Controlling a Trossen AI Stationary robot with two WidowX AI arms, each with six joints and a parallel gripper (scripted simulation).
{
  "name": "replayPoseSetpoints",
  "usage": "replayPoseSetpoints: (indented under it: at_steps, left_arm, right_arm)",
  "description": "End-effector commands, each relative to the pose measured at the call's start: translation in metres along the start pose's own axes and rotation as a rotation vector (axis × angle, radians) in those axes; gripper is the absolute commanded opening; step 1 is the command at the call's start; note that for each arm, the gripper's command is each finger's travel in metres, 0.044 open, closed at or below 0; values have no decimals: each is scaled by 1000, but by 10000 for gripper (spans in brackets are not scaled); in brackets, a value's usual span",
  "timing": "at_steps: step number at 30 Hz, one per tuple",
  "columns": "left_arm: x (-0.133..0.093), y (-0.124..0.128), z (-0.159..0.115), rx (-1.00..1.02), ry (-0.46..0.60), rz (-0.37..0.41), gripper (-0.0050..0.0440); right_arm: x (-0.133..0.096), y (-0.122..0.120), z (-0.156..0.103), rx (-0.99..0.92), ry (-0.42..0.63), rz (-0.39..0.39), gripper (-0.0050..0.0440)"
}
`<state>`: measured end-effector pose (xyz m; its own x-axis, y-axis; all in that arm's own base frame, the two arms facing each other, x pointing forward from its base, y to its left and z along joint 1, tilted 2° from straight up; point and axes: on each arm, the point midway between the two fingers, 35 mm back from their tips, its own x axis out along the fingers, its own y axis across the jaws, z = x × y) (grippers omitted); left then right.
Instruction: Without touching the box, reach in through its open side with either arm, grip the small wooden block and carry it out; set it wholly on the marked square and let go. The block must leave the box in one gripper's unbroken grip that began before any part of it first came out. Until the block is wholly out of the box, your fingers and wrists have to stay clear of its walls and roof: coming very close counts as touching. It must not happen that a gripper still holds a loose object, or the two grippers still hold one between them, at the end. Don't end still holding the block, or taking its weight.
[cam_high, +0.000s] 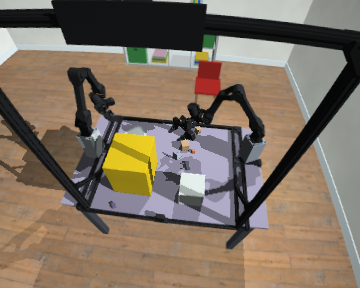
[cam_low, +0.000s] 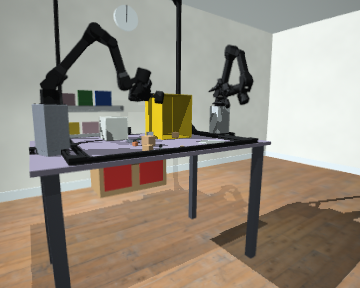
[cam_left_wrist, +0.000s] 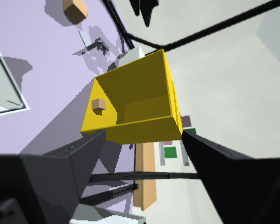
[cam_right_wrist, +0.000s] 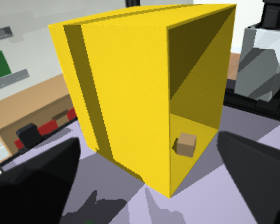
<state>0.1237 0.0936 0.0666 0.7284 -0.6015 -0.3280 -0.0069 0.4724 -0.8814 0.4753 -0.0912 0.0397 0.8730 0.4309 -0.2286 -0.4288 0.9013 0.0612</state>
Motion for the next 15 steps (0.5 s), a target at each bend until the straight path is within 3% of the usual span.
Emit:
replayPoseSetpoints:
  at_steps: [1,9,15]
  left_arm:
    - [8,21,10,-155,106,3,400]
    - [21,42,21,-380,199,38,400]
    - [43,69,34,-523,304,93,400]
  right_arm:
    - [12,23,-15,60,50,-40,400]
    - [19,49,-34,108,113,-75,400]
    - [22,81,-58,155,194,-124,400]
